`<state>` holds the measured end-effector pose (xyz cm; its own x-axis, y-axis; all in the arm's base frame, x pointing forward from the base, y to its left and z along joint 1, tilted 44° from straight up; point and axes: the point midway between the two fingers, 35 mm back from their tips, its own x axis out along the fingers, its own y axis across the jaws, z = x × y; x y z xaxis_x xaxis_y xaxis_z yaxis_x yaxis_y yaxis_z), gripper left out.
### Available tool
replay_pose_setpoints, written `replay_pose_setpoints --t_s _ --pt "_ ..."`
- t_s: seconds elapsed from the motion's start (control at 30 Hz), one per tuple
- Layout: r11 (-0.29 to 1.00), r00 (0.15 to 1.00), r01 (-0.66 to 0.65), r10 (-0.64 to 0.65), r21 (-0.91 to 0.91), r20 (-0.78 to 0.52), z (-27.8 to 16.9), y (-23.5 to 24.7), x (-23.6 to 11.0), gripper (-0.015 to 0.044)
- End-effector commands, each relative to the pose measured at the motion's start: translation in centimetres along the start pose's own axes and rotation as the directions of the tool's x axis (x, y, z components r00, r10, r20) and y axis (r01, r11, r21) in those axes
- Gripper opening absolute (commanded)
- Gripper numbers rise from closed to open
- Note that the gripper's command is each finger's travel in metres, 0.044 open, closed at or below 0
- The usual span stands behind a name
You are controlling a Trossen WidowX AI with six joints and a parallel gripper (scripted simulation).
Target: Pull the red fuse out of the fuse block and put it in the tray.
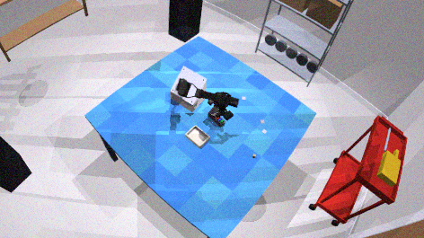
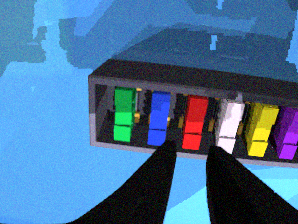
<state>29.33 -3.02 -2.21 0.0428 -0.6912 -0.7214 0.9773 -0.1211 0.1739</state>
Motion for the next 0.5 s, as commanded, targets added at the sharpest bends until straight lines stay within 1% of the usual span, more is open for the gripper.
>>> replay_pose_setpoints --t_s 0.0,0.47 --pt "1.0 1.0 0.001 -0.001 -0.005 0.004 0.0 -0.1 0.5 0.0069" --pt "1.0 1.0 0.001 -0.001 -0.006 0.005 -0.1 -0.3 1.8 0.0069"
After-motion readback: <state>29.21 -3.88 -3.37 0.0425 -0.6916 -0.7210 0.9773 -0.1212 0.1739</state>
